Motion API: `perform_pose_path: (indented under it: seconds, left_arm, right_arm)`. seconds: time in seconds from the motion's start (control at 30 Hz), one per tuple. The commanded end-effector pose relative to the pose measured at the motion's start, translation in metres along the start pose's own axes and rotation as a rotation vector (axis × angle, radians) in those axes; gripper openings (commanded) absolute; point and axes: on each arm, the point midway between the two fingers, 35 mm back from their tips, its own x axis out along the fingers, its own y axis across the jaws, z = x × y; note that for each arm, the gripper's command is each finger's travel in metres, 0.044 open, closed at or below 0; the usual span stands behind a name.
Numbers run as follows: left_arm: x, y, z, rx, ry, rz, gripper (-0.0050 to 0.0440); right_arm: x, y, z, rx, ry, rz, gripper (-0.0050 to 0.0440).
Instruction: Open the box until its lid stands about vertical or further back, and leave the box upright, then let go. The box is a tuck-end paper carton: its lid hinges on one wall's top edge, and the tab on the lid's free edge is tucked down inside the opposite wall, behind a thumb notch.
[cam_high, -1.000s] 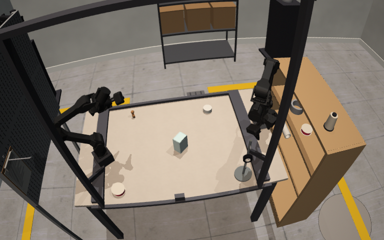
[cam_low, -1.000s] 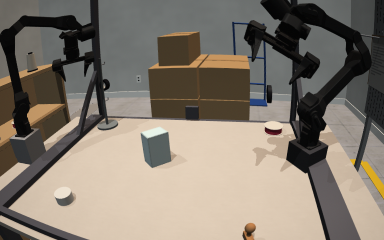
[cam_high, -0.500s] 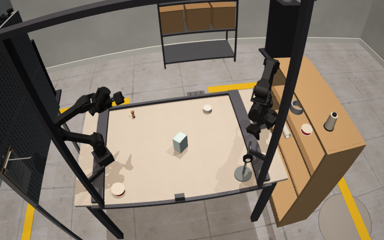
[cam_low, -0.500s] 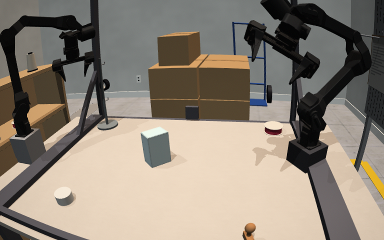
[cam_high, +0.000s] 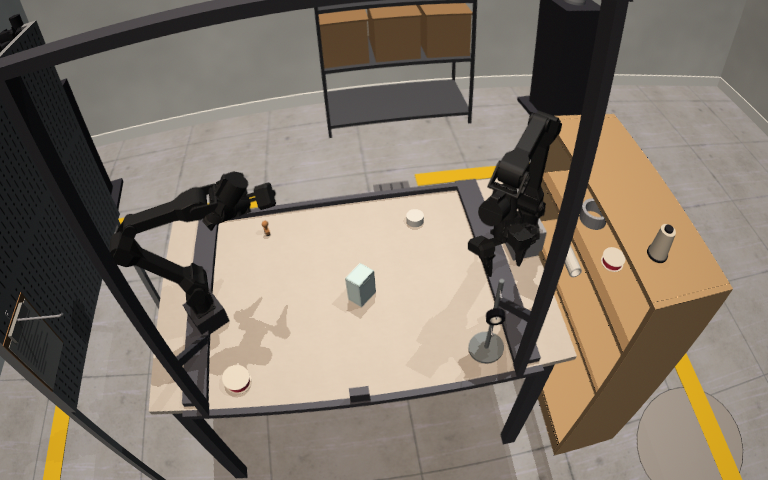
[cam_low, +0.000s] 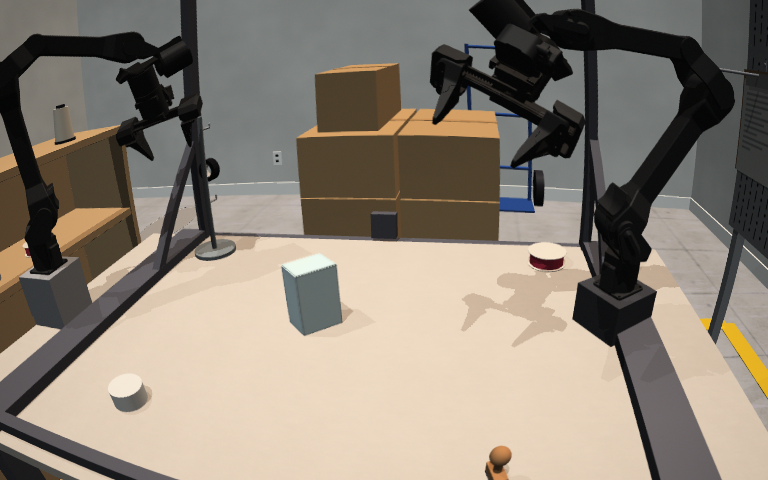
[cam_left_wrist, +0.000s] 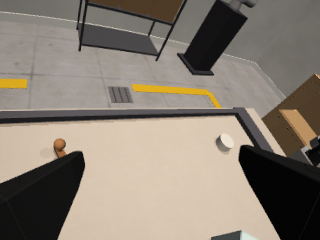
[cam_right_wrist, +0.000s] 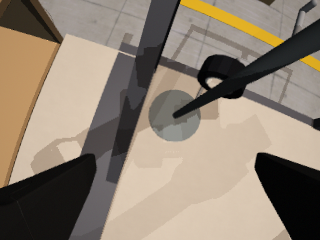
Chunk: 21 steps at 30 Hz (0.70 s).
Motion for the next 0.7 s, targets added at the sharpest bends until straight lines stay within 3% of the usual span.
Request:
perform_pose_path:
  seconds: [0.0, 0.13, 0.4, 0.6, 0.67]
  left_arm:
    - [0.022, -0.038, -0.021, 0.072, -0.012, -0.034, 0.044]
    - [0.034, -0.057, -0.037, 0.106, -0.022, -0.055, 0.044]
    - [0.066, -0.121, -0.122, 0.244, -0.064, -0.136, 0.044]
    - [0.076, -0.144, -0.194, 0.33, -0.098, -0.195, 0.044]
    - [0.076, -0.144, -0.194, 0.33, -0.098, -0.195, 0.044]
  right_arm:
    - [-0.019, -0.031, -0.018, 0.159, -0.044, -0.19, 0.044]
    - [-0.028, -0.047, -0.03, 0.25, -0.067, -0.286, 0.044]
    - [-0.081, -0.096, -0.088, 0.603, -0.194, -0.688, 0.044]
    - [-0.128, -0.112, -0.131, 0.817, -0.315, -0.971, 0.044]
    - [-0.128, -0.112, -0.131, 0.817, -0.315, -0.971, 0.044]
